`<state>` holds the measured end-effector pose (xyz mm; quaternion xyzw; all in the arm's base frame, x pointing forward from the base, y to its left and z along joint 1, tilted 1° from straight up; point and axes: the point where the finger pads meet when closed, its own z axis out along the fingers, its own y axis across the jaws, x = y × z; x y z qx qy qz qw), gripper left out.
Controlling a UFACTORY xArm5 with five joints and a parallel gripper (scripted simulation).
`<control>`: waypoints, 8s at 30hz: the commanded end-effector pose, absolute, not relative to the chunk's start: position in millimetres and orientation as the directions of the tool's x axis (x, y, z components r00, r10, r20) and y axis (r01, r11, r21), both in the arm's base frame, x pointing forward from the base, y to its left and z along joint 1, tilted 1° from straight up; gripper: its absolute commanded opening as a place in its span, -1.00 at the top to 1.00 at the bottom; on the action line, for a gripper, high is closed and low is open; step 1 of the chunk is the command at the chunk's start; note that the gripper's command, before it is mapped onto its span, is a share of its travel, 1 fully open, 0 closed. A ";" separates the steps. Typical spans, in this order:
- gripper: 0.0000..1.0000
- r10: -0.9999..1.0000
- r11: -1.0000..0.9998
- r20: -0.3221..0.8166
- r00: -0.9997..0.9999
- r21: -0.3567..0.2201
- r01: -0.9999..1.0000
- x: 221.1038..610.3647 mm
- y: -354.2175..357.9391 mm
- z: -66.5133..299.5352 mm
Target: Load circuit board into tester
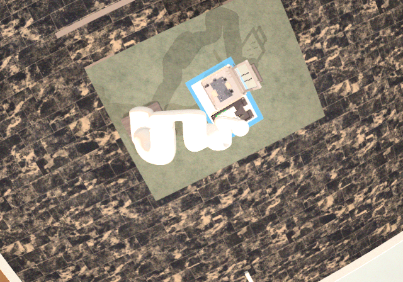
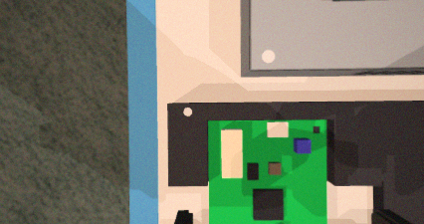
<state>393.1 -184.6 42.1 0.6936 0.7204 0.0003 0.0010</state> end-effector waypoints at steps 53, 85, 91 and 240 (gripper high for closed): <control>-1.00 0.999 0.038 -0.003 -0.038 0.005 0.999 394.2 -185.0 48.4; -1.00 0.999 0.038 -0.003 -0.038 0.005 0.999 394.1 -185.1 54.8; -1.00 0.999 0.038 -0.003 -0.038 0.005 0.999 394.1 -185.1 55.5; -1.00 0.999 0.038 -0.003 -0.038 0.005 0.999 395.6 -185.4 0.6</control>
